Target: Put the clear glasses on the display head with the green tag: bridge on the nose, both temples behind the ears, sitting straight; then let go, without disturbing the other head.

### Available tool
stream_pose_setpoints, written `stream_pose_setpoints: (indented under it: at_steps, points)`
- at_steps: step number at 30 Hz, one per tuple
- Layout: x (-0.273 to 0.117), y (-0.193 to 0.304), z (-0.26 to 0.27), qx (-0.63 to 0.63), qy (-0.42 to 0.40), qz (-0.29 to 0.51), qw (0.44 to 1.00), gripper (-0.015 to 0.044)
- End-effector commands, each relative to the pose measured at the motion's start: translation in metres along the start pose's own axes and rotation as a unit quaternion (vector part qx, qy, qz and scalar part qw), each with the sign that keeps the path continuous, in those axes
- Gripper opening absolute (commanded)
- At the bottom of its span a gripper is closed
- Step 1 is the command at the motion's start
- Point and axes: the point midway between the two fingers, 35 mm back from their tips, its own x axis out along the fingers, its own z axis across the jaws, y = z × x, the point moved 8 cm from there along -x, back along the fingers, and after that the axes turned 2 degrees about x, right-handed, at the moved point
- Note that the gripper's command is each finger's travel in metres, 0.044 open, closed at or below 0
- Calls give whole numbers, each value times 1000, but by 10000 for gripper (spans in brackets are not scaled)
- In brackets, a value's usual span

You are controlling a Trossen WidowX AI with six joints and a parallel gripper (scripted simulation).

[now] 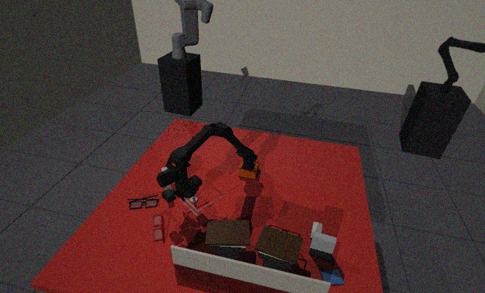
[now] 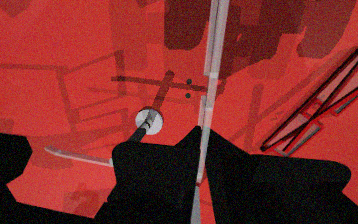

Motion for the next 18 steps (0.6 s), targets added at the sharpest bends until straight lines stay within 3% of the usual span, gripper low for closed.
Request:
stream_pose_setpoints:
  at_steps: [1,18]
  points:
    - [-1,-4,-2,2,2,-1,1000,0]
    - [-1,-4,-2,2,2,-1,1000,0]
